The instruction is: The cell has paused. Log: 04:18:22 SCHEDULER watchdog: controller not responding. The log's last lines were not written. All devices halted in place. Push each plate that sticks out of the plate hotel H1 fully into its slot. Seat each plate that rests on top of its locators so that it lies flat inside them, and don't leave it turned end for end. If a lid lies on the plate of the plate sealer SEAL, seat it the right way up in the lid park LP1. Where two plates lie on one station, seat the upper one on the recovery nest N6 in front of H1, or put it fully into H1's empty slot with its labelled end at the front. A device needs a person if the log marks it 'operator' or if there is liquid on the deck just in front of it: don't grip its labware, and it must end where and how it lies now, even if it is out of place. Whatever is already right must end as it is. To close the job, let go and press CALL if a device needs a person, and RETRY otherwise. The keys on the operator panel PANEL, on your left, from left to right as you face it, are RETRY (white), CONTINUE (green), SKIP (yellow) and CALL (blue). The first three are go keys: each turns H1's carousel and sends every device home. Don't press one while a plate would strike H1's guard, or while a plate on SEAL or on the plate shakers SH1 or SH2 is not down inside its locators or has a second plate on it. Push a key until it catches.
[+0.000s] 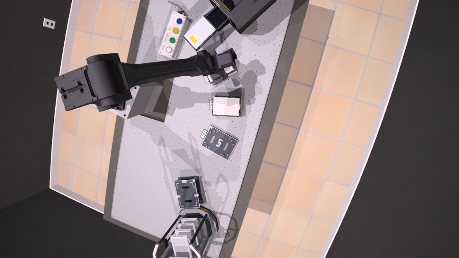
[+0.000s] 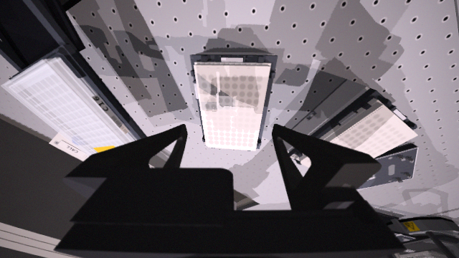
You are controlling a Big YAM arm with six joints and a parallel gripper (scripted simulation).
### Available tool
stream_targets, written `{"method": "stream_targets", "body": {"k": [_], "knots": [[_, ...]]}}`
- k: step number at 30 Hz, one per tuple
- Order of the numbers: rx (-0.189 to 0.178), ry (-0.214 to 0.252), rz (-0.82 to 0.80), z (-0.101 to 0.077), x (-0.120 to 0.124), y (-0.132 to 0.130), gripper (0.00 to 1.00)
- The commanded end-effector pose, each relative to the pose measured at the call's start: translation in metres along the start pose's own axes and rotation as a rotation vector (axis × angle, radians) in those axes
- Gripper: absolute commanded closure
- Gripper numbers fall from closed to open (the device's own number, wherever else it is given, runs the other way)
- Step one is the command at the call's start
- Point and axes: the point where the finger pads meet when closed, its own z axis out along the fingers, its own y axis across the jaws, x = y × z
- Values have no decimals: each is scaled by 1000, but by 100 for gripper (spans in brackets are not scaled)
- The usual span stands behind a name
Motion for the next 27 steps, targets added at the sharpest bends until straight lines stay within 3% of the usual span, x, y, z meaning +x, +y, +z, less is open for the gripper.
{"method": "stream_targets", "body": {"k": [1, 17, 19, 27], "knots": [[5, -15, 0, -4, -8, -1, 0], [5, -15, 0, -4, -8, -1, 0], [5, -6, -2, -14, 3, 8, 0], [6, -13, -2, -36, -1, 10, 0]]}}
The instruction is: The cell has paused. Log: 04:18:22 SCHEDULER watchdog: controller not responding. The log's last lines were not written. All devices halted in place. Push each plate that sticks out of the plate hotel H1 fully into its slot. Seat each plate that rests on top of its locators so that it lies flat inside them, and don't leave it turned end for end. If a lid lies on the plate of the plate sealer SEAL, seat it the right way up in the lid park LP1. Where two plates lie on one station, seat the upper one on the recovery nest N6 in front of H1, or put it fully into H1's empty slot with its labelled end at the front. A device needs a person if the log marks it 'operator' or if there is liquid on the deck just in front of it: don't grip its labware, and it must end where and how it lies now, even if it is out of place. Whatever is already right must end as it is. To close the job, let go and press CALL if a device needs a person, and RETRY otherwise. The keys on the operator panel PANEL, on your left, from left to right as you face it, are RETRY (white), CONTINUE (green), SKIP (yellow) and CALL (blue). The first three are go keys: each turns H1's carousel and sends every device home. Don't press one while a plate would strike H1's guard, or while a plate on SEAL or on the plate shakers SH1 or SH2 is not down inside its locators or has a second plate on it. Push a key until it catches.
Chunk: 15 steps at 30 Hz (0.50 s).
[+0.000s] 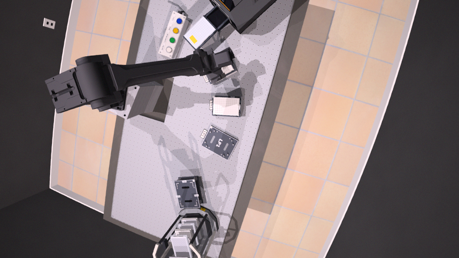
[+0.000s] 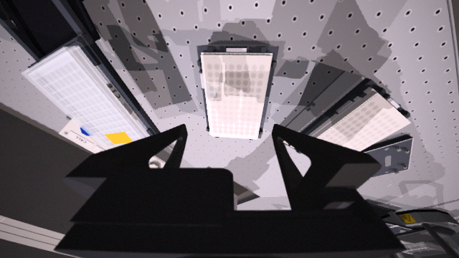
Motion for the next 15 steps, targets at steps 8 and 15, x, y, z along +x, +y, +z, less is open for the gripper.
{"method": "stream_targets", "body": {"k": [8, 15], "knots": [[6, -17, -1, -33, -4, 7, 0], [8, -27, -1, -53, -10, 8, 0]]}}
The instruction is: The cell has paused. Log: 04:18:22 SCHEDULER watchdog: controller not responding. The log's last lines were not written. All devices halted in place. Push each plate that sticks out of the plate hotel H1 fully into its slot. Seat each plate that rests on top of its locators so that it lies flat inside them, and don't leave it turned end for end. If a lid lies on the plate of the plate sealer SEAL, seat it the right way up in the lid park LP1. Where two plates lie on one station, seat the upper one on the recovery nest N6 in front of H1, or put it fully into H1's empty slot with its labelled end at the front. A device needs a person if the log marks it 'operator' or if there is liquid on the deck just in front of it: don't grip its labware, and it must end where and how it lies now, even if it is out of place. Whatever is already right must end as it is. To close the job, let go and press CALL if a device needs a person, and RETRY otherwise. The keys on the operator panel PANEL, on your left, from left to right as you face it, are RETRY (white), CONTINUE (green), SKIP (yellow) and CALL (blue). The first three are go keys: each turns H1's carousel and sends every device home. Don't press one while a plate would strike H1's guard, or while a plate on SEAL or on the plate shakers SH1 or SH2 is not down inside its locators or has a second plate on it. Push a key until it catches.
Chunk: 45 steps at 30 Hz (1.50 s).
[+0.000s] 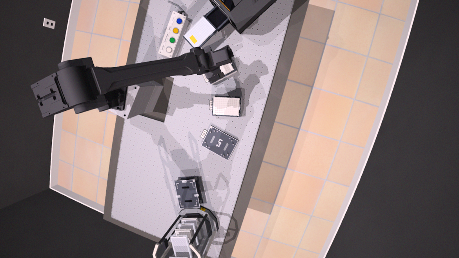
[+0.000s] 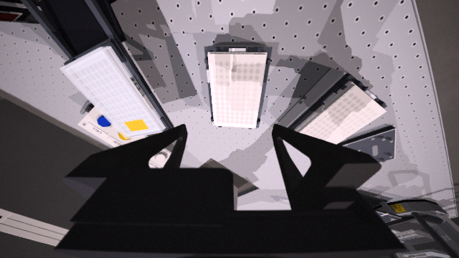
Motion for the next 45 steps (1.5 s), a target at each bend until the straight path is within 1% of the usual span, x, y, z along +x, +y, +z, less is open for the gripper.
{"method": "stream_targets", "body": {"k": [1, 4, 6, 12, 21, 23, 31, 33, 34, 35, 36, 38, 45], "knots": [[8, -25, -2, -21, -9, 5, 0], [9, -32, -2, -31, -13, 5, 0], [9, -32, -2, -31, -13, 5, 0], [13, -54, -2, -52, -24, 5, 0], [13, -57, -1, -78, -24, 8, 0], [13, -57, -1, -78, -24, 8, 0], [13, -59, -1, -100, -24, 10, 0], [13, -59, -2, -100, -24, 10, 0], [10, -38, -2, -91, -21, 10, 0], [9, -29, 0, -85, -20, 9, 0], [9, -31, 0, -85, -21, 9, 0], [11, -50, 0, -92, -24, 8, 0], [12, -52, 0, -93, -24, 8, 0]]}}
